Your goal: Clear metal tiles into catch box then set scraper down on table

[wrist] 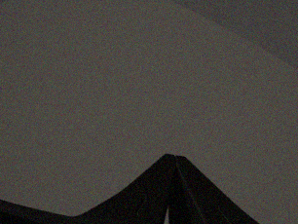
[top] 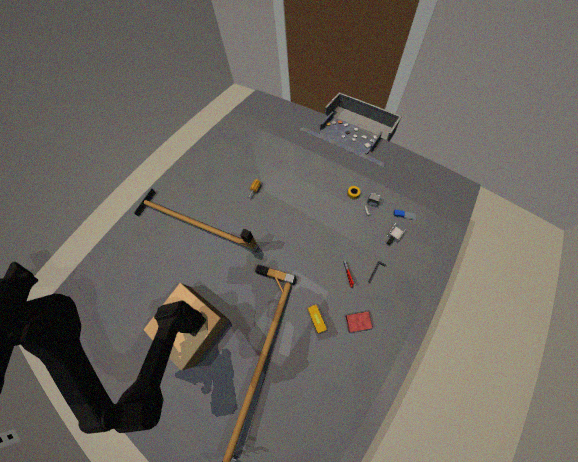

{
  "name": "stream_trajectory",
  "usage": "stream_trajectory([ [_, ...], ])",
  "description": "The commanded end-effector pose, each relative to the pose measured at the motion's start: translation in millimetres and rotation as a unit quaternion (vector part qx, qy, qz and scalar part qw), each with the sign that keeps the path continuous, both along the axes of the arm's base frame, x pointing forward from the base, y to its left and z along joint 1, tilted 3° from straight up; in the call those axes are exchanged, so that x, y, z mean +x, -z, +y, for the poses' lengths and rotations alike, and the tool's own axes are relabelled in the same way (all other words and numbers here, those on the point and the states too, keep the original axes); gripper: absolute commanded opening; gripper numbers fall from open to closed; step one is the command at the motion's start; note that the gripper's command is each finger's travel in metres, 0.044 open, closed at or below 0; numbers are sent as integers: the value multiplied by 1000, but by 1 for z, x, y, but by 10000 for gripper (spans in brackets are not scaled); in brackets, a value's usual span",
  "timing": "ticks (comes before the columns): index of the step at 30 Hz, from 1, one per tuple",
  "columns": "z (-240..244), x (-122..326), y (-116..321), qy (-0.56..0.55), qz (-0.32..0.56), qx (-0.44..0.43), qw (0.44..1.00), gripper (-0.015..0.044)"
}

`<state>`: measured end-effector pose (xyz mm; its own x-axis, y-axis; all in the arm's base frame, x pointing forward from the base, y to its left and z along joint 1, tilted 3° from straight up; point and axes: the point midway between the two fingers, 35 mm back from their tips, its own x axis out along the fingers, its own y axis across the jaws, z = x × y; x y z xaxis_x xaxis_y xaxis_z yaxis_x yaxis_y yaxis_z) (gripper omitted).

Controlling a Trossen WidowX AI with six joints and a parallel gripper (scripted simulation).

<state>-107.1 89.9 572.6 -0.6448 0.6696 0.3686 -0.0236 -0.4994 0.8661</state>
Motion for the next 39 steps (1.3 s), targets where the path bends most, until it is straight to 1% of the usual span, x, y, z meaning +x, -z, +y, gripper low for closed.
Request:
stream_trajectory([
  [1, 9, 10, -3, 19, 6, 4, 1000, 0],
  [21, 57, 75, -12, 139, 34, 16, 990, 0],
  [39, 89, 143, -8, 257, 46, 13, 965, 0],
])
